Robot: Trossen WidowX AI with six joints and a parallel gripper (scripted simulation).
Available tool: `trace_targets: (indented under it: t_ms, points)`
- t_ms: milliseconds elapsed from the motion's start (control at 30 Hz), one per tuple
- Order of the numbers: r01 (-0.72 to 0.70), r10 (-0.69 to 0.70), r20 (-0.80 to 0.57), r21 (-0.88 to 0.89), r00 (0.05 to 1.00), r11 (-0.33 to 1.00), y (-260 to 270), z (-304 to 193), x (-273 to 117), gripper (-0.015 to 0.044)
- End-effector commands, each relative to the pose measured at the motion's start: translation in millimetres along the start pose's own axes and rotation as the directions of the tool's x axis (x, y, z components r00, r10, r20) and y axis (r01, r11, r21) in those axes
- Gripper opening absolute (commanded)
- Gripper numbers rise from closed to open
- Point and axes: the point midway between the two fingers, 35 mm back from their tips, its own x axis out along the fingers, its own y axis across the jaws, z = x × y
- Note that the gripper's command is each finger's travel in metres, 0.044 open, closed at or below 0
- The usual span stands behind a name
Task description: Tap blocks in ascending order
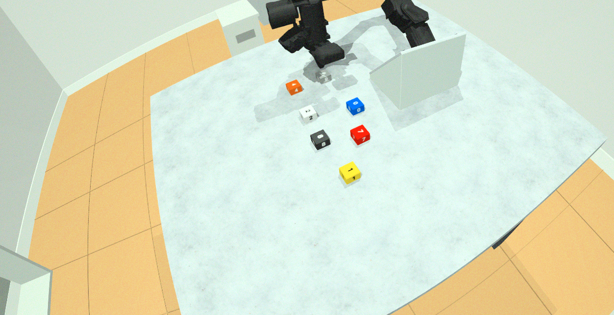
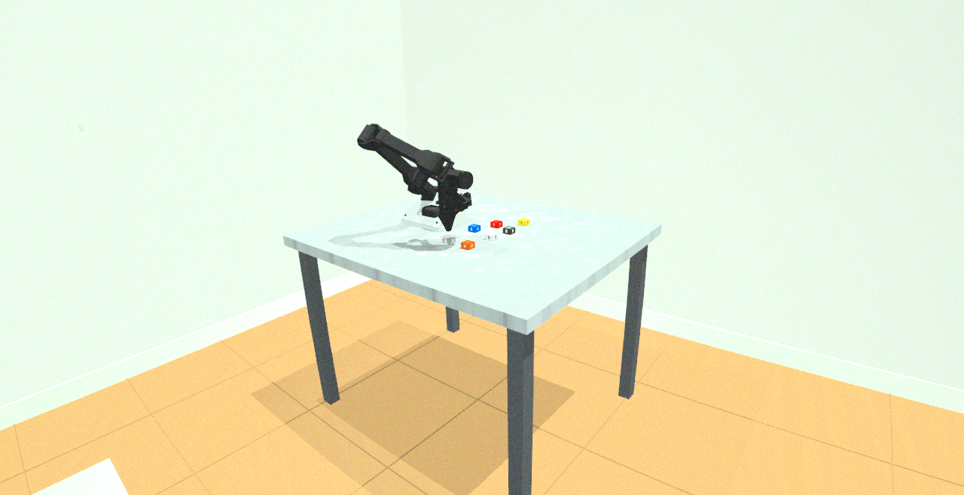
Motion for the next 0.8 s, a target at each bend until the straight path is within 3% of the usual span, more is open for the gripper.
trace_targets:
  t_ms: [0, 633, 767]
  points:
    - [0.002, -0.002, -0.007, -0.007, 1.000, 1.000, 0.7, -2.3, 8.9, 0.0020]
    - [0.004, -0.005, -0.007, -0.007, 1.000, 1.000, 0.2, -3.0, 26.9, 0.0020]
    - [0.003, -0.003, -0.007, -0.007, 1.000, 1.000, 0.5, -2.3, -0.9, 0.0020]
